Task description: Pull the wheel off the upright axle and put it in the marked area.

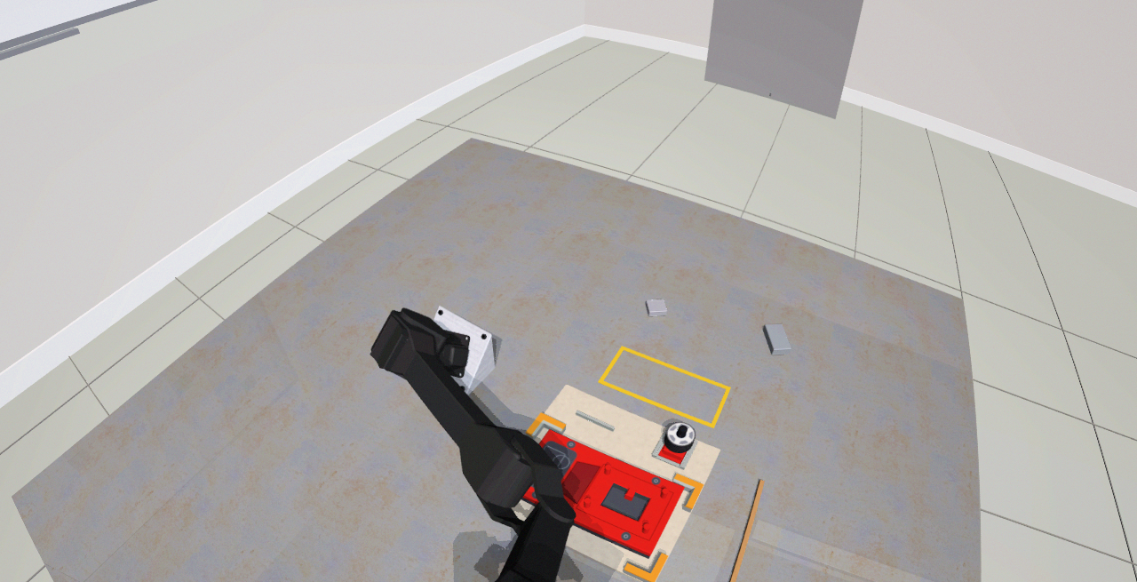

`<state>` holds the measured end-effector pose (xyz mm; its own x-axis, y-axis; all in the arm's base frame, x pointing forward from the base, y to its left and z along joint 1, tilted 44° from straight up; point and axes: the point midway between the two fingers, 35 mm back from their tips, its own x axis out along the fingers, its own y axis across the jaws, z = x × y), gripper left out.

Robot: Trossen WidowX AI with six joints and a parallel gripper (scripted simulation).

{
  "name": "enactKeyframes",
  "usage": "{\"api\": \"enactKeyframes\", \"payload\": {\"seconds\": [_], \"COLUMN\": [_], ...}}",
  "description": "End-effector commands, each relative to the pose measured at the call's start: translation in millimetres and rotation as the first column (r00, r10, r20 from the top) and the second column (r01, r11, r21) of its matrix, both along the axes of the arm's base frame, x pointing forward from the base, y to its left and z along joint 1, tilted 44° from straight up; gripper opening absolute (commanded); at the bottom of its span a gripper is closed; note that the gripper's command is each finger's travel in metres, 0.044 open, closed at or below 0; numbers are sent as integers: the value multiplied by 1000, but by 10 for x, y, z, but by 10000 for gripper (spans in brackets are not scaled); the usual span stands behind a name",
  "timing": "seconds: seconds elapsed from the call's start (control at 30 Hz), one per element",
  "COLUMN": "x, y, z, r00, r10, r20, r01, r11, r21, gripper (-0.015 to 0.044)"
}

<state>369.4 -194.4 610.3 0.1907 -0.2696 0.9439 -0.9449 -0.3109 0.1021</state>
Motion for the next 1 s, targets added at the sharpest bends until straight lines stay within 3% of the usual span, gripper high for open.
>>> {"api": "enactKeyframes", "payload": {"seconds": [0.0, 0.5, 0.63, 0.97], "x": [-435, -1848, -2208, -3039], "y": [-8, 410, 503, 1075], "z": [235, 775, 853, 1008], "r00": [996, 943, 920, 875], "r10": [5, 28, -1, 99], "r20": [91, 333, 391, 474], "r01": [-1, 75, 128, 165], "r11": [999, 953, 945, 859], "r21": [-52, -293, -300, -485], "gripper": [300, 300, 300, 300]}}
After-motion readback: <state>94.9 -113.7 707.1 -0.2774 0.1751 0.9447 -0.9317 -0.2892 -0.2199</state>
